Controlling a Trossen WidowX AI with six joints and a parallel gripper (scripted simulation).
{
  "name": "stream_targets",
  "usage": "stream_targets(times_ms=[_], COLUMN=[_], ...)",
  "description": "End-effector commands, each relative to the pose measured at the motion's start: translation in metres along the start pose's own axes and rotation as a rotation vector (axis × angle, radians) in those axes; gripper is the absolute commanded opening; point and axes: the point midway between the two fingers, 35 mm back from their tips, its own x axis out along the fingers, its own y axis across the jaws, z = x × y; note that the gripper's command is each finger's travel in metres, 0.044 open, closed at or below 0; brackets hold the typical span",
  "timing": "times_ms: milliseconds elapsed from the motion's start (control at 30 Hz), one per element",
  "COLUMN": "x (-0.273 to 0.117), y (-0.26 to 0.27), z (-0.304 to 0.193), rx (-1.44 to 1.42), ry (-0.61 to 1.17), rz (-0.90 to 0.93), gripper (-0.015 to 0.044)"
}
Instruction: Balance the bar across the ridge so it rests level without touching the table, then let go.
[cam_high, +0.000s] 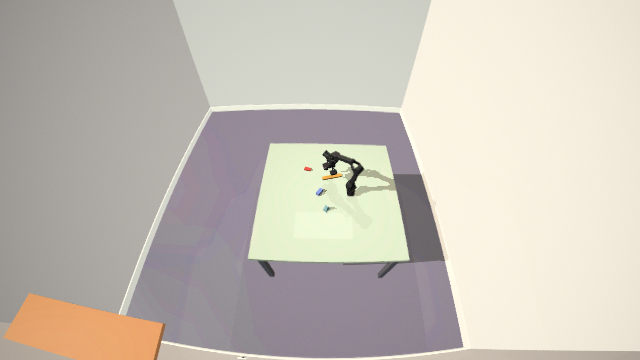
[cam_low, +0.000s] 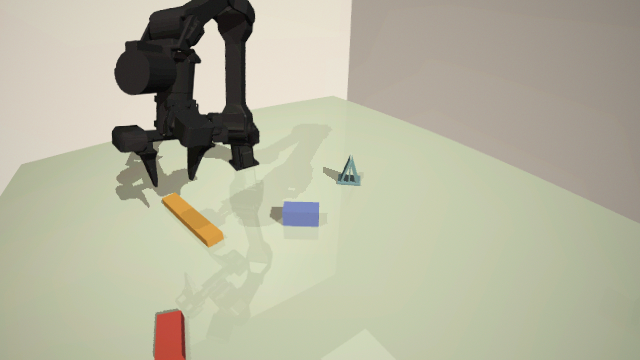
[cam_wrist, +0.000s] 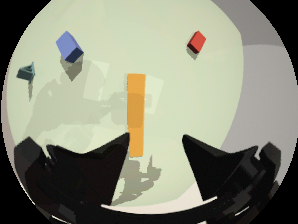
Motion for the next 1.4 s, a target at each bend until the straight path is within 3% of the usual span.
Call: stream_targets(times_ms=[0, 267, 467, 700, 1367], x=[0.006, 0.018, 0.025, 0.061, 0.085], y=[0.004, 0.013, 0.015, 0.024, 0.029], z=[0.006, 0.014, 0.015, 0.014, 0.014], rx=[-0.011, -0.014, -0.014, -0.014, -0.014], ry=[-0.002, 0.003, 0.003, 0.003, 0.003], rz=[0.078, 0.226, 0.230, 0.230, 0.230], gripper=[0.0315, 0.0315, 0.0315, 0.0315, 0.0315])
